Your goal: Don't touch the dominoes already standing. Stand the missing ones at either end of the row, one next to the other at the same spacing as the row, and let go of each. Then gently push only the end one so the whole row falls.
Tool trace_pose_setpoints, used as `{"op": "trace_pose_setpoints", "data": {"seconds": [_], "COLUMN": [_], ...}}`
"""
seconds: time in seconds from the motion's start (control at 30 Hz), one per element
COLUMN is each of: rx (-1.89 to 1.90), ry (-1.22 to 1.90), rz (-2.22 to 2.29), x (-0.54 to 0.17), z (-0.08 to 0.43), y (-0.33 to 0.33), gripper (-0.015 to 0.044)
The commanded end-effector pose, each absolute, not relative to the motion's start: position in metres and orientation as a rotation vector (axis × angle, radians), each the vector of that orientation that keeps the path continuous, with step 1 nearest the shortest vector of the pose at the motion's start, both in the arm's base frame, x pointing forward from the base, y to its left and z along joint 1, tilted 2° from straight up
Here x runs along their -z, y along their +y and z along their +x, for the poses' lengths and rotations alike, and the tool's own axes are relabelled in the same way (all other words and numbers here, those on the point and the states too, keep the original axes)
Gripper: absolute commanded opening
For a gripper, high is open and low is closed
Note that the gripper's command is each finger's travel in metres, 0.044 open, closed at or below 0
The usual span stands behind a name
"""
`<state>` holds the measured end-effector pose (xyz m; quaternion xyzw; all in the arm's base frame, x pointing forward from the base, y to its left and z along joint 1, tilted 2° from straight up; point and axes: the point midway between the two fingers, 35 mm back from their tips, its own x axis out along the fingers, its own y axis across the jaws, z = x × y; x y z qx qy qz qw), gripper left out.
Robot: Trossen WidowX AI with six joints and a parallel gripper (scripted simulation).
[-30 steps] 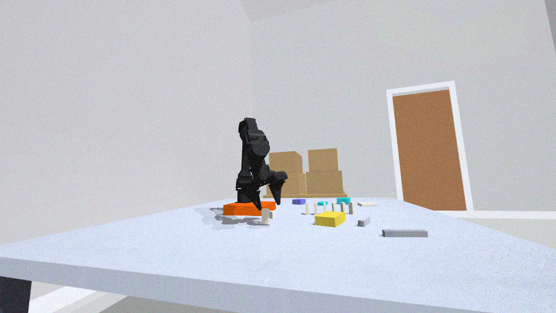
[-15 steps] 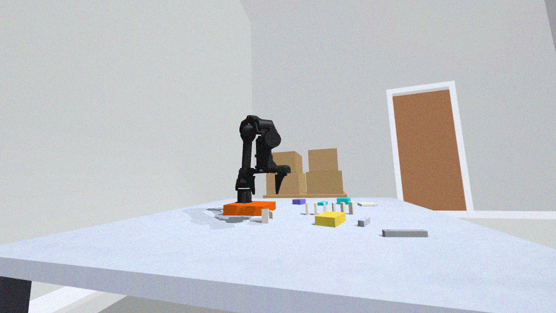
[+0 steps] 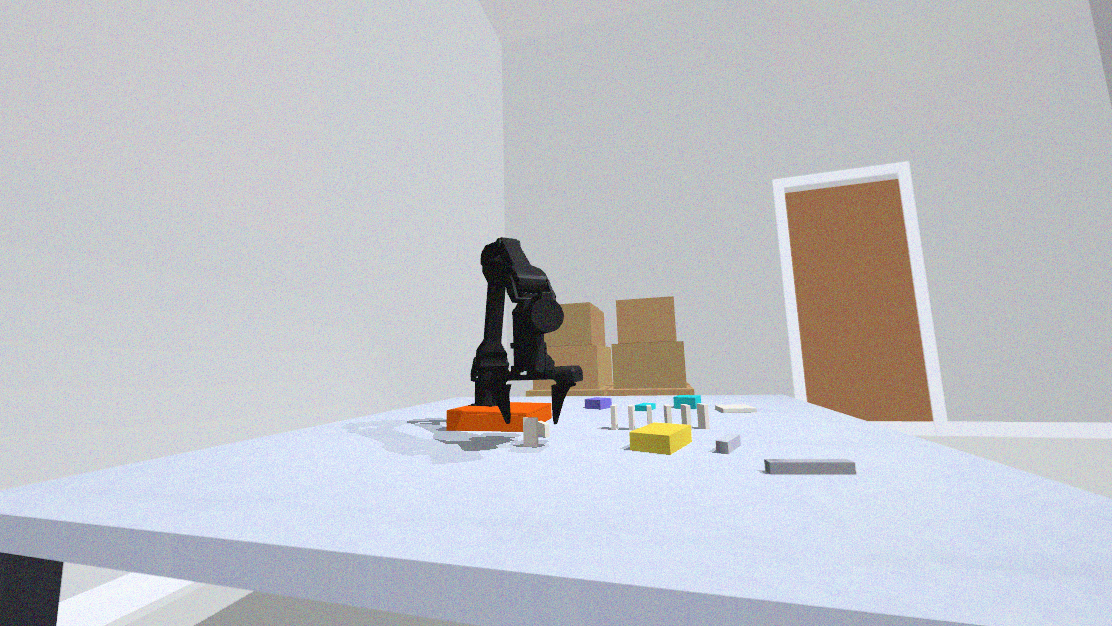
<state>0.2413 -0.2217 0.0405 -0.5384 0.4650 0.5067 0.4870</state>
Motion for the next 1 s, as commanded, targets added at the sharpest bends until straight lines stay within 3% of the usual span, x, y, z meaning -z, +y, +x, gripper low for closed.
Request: {"op": "trace_pose_setpoints", "data": {"seconds": [0.0,0.17,0.6,0.97], "rx": [-1.242,-1.242,-1.242,-1.242], "ry": [1.136,1.136,1.136,1.136], "rz": [-1.304,-1.304,-1.304,-1.304], "x": [-0.0317,-0.0259,-0.0259,-0.035], "z": [0.2398,0.2398,0.2398,0.2411], "y": [-0.2212,-0.221,-0.221,-0.2225], "gripper": [0.044,0.044,0.0107,0.0107]}}
